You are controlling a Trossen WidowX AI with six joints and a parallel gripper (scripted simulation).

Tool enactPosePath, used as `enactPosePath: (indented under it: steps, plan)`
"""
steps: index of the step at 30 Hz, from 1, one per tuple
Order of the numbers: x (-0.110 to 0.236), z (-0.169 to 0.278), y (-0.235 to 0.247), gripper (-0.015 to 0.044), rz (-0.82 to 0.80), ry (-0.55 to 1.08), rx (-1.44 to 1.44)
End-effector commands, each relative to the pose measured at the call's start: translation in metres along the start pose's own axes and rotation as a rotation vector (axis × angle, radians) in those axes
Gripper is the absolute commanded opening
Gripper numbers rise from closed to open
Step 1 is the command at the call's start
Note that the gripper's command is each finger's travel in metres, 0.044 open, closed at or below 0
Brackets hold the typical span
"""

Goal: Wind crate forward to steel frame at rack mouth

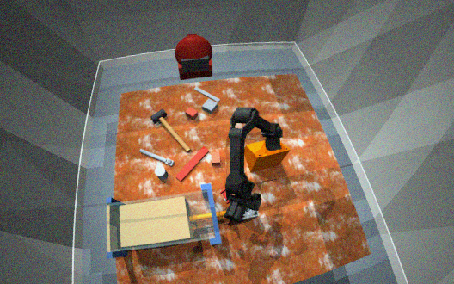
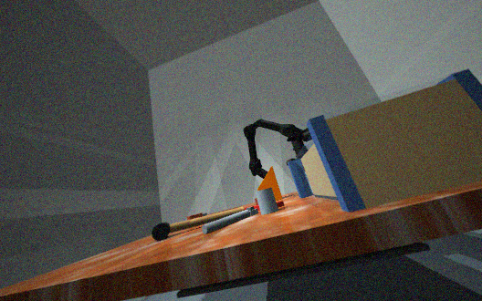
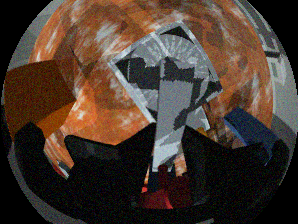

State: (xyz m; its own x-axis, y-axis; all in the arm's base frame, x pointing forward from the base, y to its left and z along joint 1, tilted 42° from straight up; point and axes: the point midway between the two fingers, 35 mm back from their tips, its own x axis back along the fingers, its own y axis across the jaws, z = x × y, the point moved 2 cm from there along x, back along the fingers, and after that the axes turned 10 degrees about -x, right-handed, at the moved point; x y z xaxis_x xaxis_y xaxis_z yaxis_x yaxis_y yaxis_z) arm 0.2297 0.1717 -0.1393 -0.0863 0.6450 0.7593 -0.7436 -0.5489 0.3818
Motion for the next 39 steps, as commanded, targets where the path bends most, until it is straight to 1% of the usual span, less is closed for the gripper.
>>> enactPosePath:
  steps: [1,7,9,14,28,39]
  plan:
    - [-0.0007,0.0002,-0.0015,0.0092,0.005,-0.005,-0.009]
    - [-0.0007,0.0002,-0.0015,0.0052,0.005,-0.005,-0.009]
    - [-0.0007,0.0002,-0.0015,0.0,0.005,-0.005,-0.009]
    - [-0.0007,0.0002,-0.0015,0.0,0.005,-0.005,-0.009]
    - [0.0051,-0.007,0.0045,0.0,0.052,0.084,0.0]
    - [0.0033,-0.0063,0.0051,0.0,0.042,0.071,-0.018]
